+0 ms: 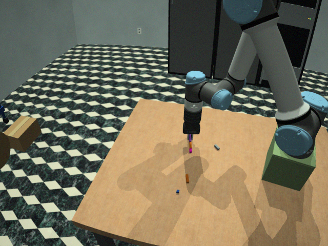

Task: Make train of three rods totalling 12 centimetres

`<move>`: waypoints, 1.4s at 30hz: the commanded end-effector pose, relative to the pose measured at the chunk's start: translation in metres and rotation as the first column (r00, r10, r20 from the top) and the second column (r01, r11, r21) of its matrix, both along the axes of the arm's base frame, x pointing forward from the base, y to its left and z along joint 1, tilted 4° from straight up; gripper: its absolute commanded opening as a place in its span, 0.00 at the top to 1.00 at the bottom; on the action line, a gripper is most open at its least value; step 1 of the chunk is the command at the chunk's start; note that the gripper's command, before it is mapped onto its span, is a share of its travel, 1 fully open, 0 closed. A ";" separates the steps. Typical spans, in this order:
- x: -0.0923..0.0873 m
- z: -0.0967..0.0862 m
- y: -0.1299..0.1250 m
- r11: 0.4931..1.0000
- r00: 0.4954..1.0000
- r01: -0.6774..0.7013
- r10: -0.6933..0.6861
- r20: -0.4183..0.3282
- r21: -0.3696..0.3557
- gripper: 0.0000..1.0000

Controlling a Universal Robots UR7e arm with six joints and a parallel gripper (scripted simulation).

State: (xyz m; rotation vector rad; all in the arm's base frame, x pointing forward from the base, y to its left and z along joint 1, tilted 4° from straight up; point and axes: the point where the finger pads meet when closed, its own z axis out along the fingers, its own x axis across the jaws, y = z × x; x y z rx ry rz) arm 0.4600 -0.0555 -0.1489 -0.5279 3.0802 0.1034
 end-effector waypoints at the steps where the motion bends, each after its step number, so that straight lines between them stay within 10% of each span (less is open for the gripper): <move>1: 0.001 -0.002 0.000 1.000 1.000 0.000 0.000 0.001 -0.001 0.76; 42: 0.001 -0.002 0.000 1.000 1.000 0.000 0.000 0.001 -0.001 0.70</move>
